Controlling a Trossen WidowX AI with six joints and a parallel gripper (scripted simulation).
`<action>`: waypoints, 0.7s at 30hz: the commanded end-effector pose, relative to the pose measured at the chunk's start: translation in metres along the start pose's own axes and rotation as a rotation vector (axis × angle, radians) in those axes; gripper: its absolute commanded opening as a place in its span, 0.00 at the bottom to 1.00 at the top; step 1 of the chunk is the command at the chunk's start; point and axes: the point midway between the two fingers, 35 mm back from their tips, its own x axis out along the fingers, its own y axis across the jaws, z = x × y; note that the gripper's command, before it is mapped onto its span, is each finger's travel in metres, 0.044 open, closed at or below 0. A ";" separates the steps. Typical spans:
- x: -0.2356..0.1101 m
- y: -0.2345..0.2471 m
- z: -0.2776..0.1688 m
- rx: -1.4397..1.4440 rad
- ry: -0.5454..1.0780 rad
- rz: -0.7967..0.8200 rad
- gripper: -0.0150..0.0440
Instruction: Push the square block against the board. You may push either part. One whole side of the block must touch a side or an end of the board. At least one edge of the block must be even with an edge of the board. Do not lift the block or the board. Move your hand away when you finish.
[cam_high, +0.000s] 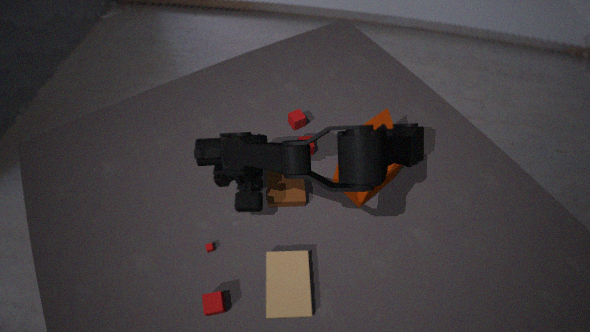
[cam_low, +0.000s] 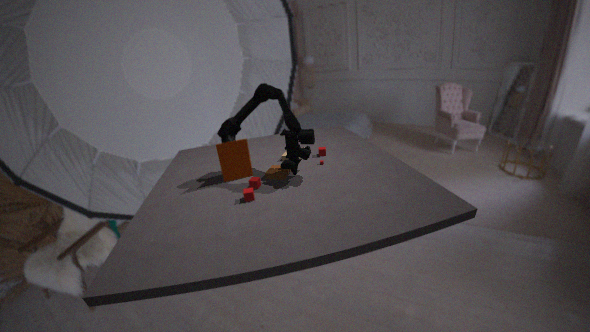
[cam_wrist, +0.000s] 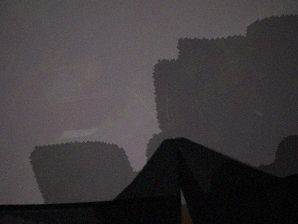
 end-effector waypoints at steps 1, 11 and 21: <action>0.000 0.001 0.007 0.002 0.000 0.001 0.25; -0.003 0.001 0.016 -0.001 -0.002 0.000 0.25; -0.056 0.000 0.016 0.007 -0.002 -0.002 0.25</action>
